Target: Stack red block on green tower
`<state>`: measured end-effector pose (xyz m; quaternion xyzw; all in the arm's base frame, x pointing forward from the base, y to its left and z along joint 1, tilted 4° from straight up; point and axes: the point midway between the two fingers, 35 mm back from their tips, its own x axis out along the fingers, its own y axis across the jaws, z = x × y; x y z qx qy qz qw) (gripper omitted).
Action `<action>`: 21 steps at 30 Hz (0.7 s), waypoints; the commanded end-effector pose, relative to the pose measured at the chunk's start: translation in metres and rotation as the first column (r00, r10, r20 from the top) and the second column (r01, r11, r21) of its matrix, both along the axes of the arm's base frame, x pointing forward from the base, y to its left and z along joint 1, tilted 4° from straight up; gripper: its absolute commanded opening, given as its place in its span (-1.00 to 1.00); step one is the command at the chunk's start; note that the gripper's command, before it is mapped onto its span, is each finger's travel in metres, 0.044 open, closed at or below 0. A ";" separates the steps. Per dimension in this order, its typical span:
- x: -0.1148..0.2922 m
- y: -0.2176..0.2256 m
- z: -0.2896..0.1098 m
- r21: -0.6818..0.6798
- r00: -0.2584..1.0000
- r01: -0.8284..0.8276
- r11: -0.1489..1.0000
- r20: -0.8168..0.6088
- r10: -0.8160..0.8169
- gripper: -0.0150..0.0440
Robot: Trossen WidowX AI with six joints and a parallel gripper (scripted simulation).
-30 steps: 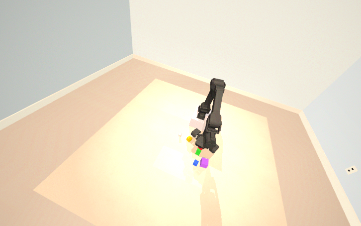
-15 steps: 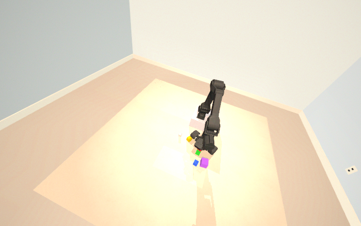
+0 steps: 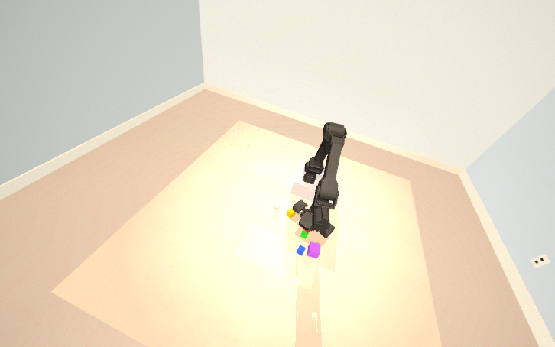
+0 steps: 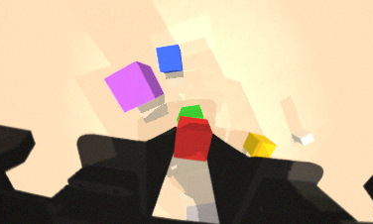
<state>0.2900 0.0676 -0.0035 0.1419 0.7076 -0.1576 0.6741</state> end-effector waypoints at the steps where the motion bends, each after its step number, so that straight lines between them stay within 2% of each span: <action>1: 0.000 0.001 0.000 0.005 1.000 0.006 1.000 0.002 -0.006 -0.49; 2: 0.000 0.001 0.001 0.005 1.000 0.006 1.000 0.002 -0.006 -0.49; 18: 0.000 0.000 0.000 0.000 1.000 0.000 1.000 0.000 0.000 0.93; 19: 0.000 0.000 0.000 0.000 1.000 0.000 1.000 0.000 0.000 1.00; 21: 0.000 0.000 0.000 0.000 1.000 0.000 1.000 0.000 0.000 1.00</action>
